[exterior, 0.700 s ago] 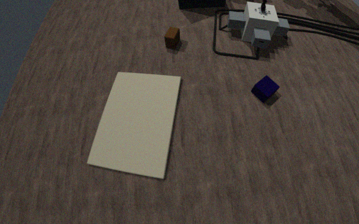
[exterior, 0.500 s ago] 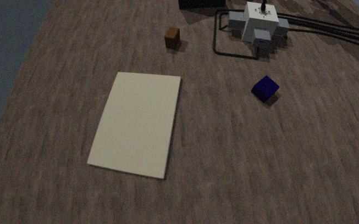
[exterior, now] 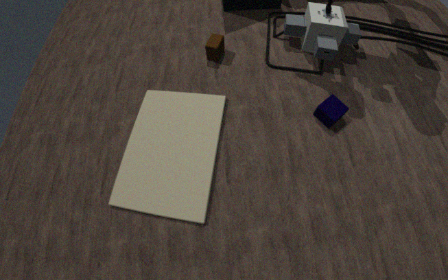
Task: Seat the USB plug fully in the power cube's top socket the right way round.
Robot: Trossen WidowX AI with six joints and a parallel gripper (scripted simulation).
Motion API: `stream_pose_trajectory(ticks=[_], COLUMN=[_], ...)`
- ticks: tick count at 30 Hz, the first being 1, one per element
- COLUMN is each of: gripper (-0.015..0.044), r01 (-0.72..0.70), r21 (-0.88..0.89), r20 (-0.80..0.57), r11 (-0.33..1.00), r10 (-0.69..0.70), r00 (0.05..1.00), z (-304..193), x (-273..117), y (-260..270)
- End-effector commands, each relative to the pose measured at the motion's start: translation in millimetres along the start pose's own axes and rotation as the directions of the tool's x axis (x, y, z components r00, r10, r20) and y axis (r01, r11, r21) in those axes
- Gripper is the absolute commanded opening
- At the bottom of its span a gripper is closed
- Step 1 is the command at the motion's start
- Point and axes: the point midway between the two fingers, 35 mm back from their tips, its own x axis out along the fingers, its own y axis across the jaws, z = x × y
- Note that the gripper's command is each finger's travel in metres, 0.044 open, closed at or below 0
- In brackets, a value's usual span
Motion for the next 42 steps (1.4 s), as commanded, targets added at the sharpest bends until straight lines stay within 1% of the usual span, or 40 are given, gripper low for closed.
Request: stream_pose_trajectory(ticks=[1,6,11,16,21,24,27,32,37,42], gripper=[0.0440,0.0440,0.0440,0.0440,0.0440,0.0440,0.0440,0.0440,0.0440,0.0440], r01=[-0.249,-0.441,-0.602,-0.703,-0.708,-0.661,-0.585,-0.389,-0.134,0.140], r21=[-0.469,-0.664,-0.743,-0.709,-0.574,-0.463,-0.339,-0.123,0.051,0.143], r20=[-0.237,-0.394,-0.546,-0.692,-0.817,-0.876,-0.925,-0.981,-0.998,-0.974], r11=[0.847,0.604,0.292,-0.061,-0.410,-0.590,-0.737,-0.913,-0.990,-0.980], r10=[0.150,0.218,0.254,0.256,0.225,0.193,0.148,0.054,-0.053,-0.164], r00=[0.960,0.893,0.798,0.675,0.532,0.442,0.350,0.184,0.015,-0.153], z=[-54.6,-91.3,-129.5,-169.1,-207.3,-228.7,-249.4,-281.2,-308.7,-331.6], x=[3.9,-4.1,-18.3,-39.4,-64.9,-81.5,-98.7,-129.3,-160.4,-190.0], y=[57.5,87.5,111.5,129.9,142.0,146.3,148.1,146.6,140.5,130.9])
